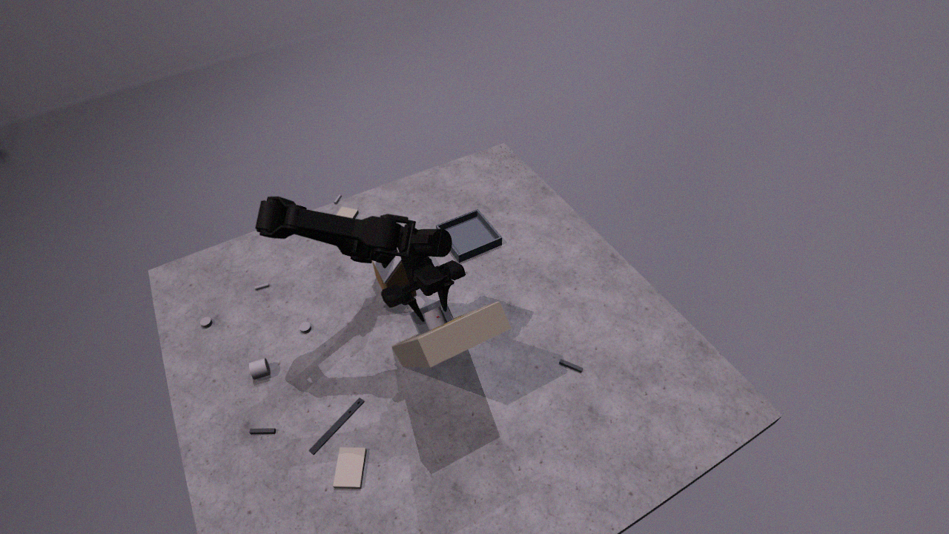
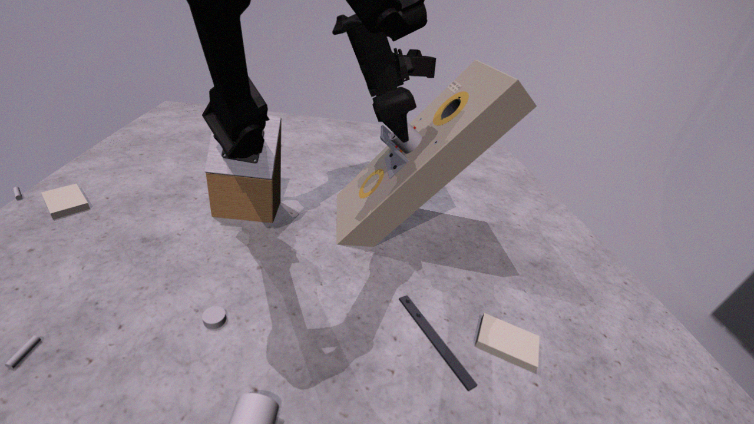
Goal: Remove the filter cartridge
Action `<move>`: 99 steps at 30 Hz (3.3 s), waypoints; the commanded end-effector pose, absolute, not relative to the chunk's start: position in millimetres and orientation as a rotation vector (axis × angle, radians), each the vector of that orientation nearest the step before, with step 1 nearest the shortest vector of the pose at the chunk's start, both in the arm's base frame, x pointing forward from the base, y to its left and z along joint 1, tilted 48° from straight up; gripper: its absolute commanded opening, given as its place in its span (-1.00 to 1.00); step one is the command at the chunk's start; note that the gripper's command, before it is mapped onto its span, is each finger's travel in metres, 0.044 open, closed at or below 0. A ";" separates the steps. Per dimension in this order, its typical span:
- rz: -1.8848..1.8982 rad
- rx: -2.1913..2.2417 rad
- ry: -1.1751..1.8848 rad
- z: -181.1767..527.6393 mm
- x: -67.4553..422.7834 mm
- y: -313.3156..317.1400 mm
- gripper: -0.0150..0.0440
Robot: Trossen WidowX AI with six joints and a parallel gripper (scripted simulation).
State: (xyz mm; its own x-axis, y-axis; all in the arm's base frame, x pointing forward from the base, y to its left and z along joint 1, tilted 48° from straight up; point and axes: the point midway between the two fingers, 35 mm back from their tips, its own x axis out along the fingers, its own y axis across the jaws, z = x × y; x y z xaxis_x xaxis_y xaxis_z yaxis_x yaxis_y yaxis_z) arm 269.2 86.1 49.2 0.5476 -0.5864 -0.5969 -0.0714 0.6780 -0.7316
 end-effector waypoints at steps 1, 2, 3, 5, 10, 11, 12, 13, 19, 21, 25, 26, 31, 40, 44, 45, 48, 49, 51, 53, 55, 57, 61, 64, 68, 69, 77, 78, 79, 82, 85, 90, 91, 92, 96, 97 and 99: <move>-0.346 -0.787 0.960 49.4 269.2 86.3 0.30; -0.346 -0.787 0.960 49.4 269.2 86.3 0.27; -0.346 -0.787 0.960 49.4 269.2 86.3 0.25; -0.346 -0.787 0.960 49.4 269.2 86.3 0.21; -0.346 -0.787 0.960 49.4 269.2 86.3 -0.04; -0.346 -0.787 0.960 49.4 269.2 86.3 -0.13; -0.346 -0.787 0.960 49.7 269.5 86.7 -0.22; -0.346 -0.788 0.960 50.7 270.4 87.8 -0.31; -0.347 -0.790 0.959 62.0 281.2 100.9 -0.49; -0.346 -0.790 0.959 63.4 281.8 102.7 -0.49; -0.340 -0.787 0.964 72.5 274.7 115.8 -0.49; -0.339 -0.786 0.965 75.5 272.4 119.6 -0.49; -0.337 -0.786 0.968 91.6 259.3 137.4 -0.49; -0.344 -0.790 0.964 118.0 237.2 159.7 -0.49; -0.343 -0.789 0.964 105.8 238.3 170.7 -0.49; -0.343 -0.789 0.964 102.0 238.6 174.0 -0.49; -0.342 -0.787 0.964 90.3 238.9 183.5 -0.49; -0.342 -0.787 0.964 86.3 239.0 186.6 -0.49; -0.342 -0.786 0.964 78.1 238.8 192.7 -0.49; -0.341 -0.785 0.963 69.7 238.5 198.5 -0.49; -0.341 -0.785 0.963 61.1 238.0 204.2 -0.49; -0.341 -0.784 0.963 52.4 237.3 209.6 -0.49; -0.321 -0.803 0.980 52.1 234.5 208.6 -0.49; -0.222 -0.866 1.045 34.2 219.6 220.6 -0.49; -0.068 -0.957 1.127 9.6 196.8 236.7 -0.49; -0.028 -0.979 1.146 3.7 190.8 240.5 -0.49; 0.326 -1.159 1.262 -41.1 138.8 267.8 -0.49; 0.374 -1.181 1.272 -46.3 131.9 270.7 -0.49; 0.423 -1.203 1.281 -51.4 124.8 273.5 -0.49; 0.573 -1.267 1.302 -66.1 103.3 281.2 -0.49; 0.691 -1.315 1.312 -76.8 86.3 286.2 -0.49; 0.700 -1.318 1.312 -77.5 85.1 286.5 -0.49; 0.702 -1.319 1.312 -78.0 84.4 286.4 -0.49; 0.708 -1.321 1.313 -79.5 82.4 286.1 -0.49; 0.774 -1.343 1.325 -95.5 61.6 281.7 -0.49; 0.798 -1.352 1.329 -101.2 53.9 279.5 -0.49; 0.847 -1.369 1.338 -112.3 38.6 274.3 -0.49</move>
